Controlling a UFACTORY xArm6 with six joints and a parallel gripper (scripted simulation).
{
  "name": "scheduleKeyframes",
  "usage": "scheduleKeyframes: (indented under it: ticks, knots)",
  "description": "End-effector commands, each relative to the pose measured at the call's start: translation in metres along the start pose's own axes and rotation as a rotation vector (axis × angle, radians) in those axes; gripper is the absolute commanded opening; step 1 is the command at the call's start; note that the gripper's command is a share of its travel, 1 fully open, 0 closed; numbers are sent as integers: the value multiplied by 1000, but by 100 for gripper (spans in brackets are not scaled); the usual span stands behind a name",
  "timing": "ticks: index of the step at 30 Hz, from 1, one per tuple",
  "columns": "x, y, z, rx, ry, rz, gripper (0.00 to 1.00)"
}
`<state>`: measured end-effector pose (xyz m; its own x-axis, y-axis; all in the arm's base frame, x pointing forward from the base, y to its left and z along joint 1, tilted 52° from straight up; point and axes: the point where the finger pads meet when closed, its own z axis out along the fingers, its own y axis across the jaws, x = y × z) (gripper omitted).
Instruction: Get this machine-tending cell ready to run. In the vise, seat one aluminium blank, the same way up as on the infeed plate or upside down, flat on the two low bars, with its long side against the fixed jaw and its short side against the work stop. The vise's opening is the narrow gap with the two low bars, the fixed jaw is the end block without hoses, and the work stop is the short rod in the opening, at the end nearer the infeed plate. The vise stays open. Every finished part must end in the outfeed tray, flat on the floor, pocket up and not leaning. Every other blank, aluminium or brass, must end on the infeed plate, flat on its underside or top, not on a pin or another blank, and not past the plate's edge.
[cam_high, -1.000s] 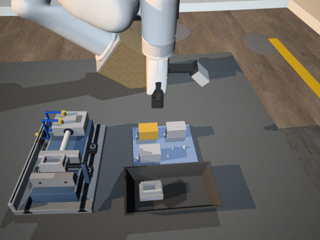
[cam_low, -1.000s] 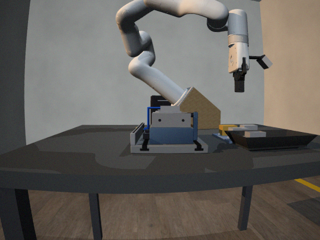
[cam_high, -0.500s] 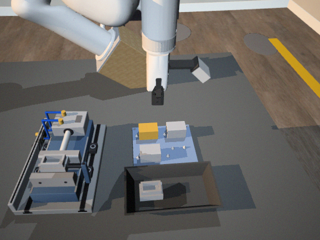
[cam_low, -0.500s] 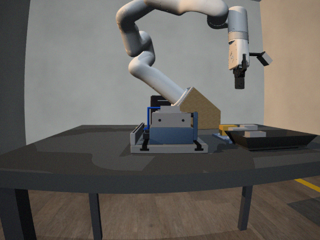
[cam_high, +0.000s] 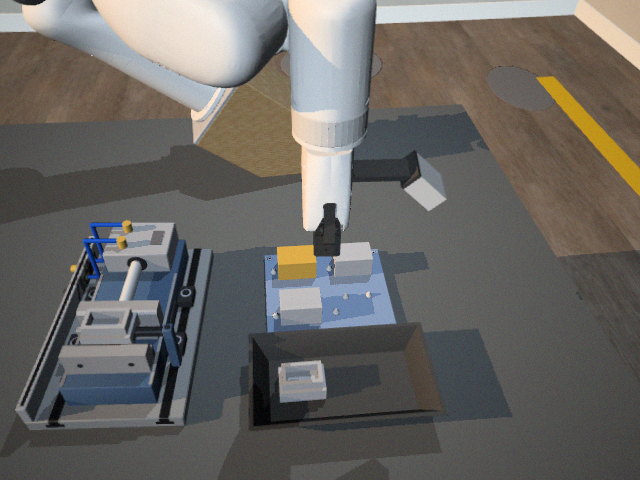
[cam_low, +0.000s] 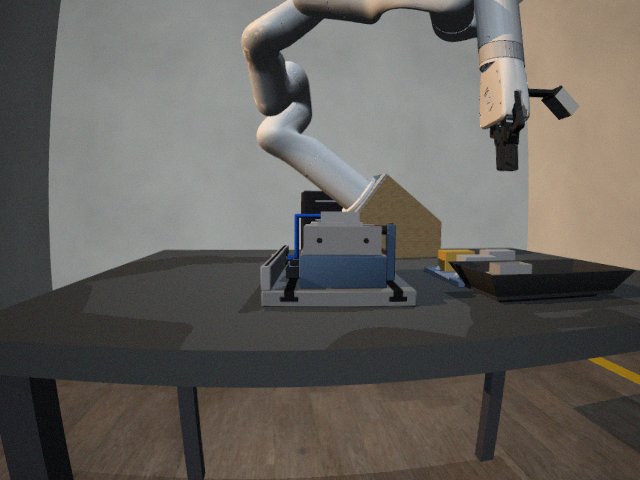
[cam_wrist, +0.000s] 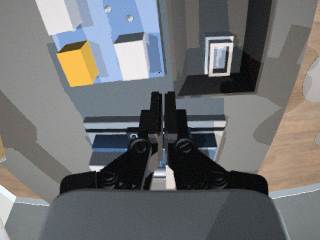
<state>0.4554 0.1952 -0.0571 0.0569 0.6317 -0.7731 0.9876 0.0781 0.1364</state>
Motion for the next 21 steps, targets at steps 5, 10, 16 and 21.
scheduleKeyframes:
  ticks: [5, 10, 16, 21]
  knots:
    - [0, 69, 4, 7, -9, 1, 0]
    - [-1, 74, 5, 8, -10, 1, 0]
    - [-1, 74, 5, 8, -10, 1, 0]
    - [-1, 74, 8, 8, -10, 1, 0]
